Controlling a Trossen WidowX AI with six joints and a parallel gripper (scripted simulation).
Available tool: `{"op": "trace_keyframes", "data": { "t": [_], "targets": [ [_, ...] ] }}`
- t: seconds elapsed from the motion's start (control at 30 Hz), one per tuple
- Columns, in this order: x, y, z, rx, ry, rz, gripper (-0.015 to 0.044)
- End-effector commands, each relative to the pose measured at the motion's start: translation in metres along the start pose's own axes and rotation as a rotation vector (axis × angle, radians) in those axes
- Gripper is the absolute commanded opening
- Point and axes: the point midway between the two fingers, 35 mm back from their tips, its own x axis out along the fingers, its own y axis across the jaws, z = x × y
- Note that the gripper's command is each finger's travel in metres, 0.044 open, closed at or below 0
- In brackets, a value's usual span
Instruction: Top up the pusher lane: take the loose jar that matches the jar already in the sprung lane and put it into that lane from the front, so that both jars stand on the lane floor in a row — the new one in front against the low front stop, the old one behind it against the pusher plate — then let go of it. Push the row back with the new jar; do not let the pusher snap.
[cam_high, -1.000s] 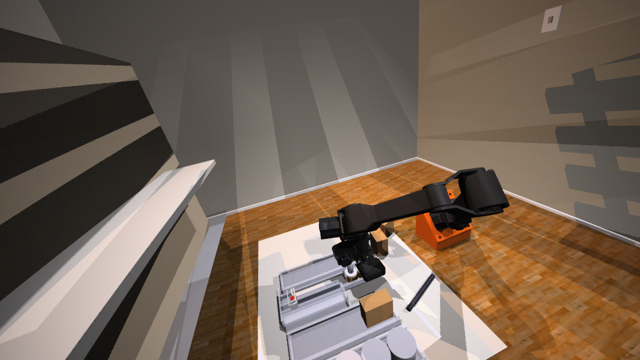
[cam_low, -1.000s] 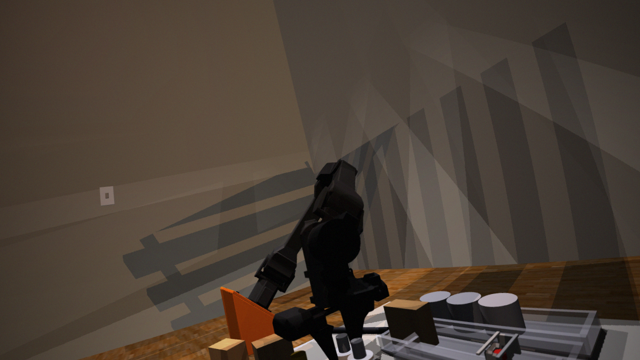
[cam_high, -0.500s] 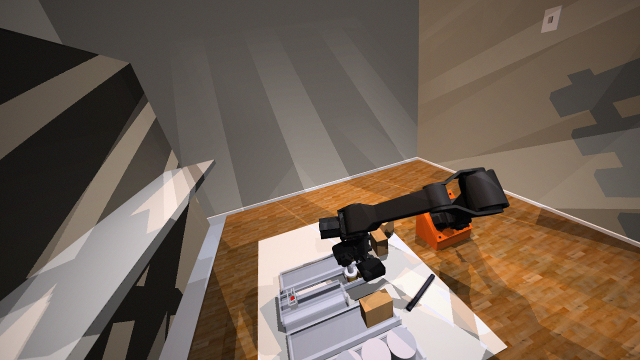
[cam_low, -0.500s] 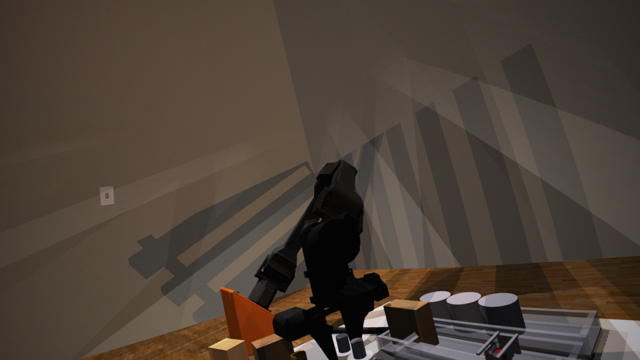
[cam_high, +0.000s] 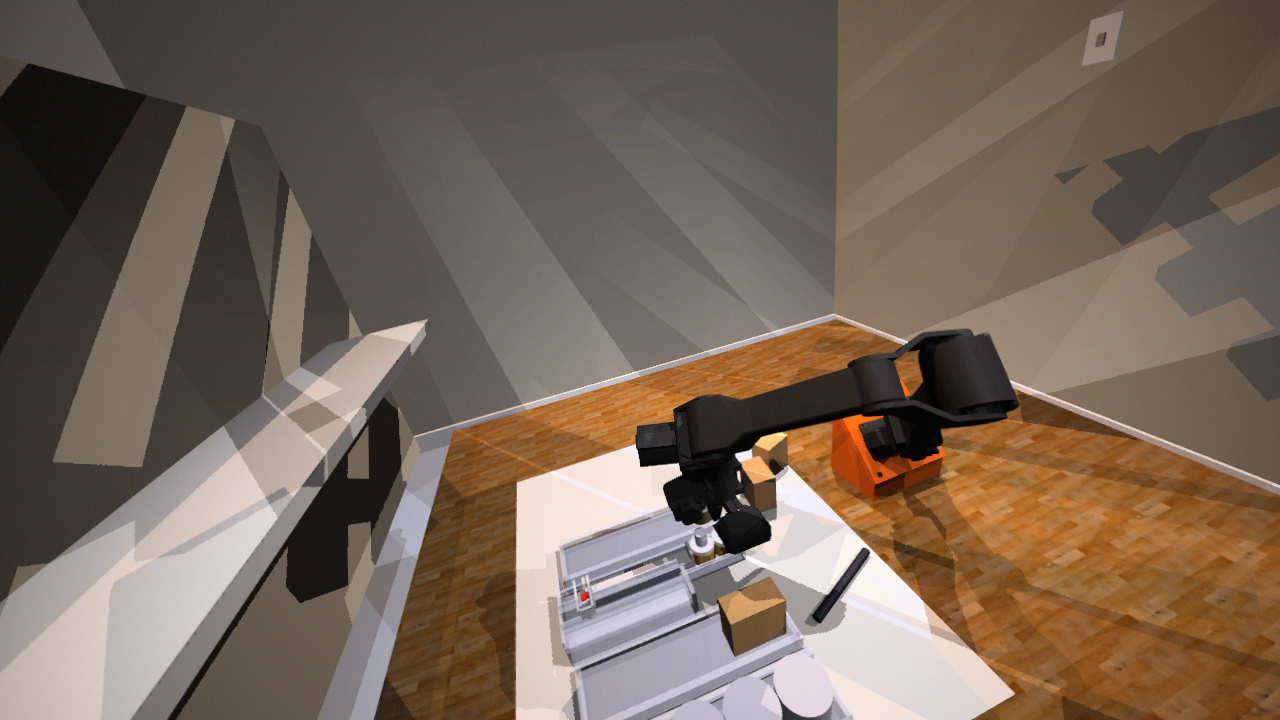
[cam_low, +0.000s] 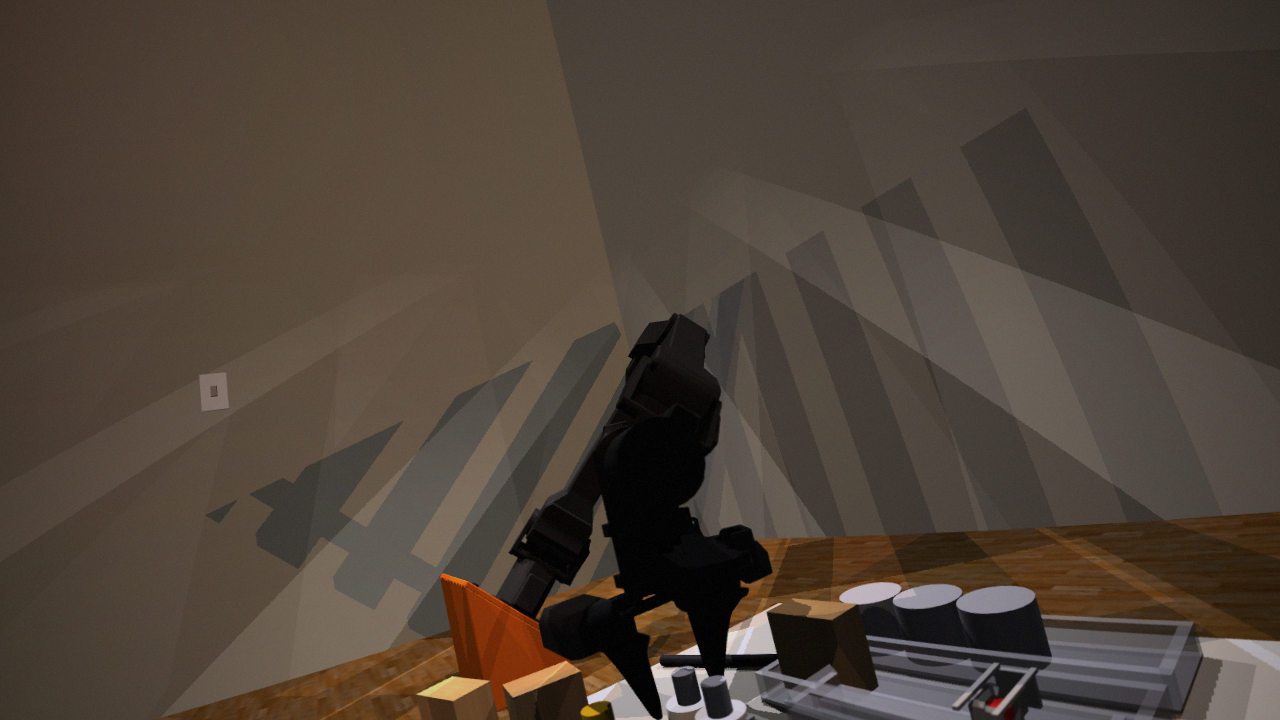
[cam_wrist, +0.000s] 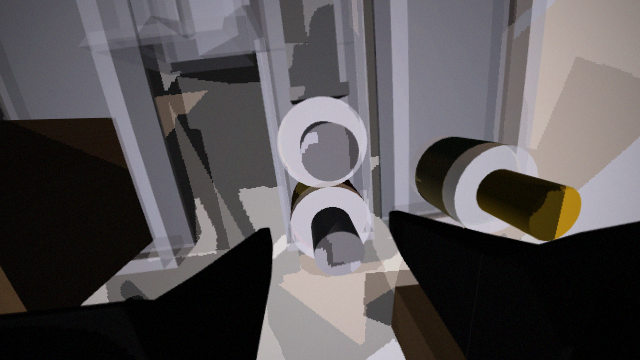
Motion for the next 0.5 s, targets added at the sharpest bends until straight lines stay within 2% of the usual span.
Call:
{"op": "trace_keyframes", "data": {
  "t": [0.0, 0.47],
  "targets": [
    [-0.005, 0.0, 0.002, -0.01, -0.003, -0.006, 0.0277],
    [-0.007, -0.002, -0.038, -0.009, -0.002, -0.007, 0.0277]
  ]
}}
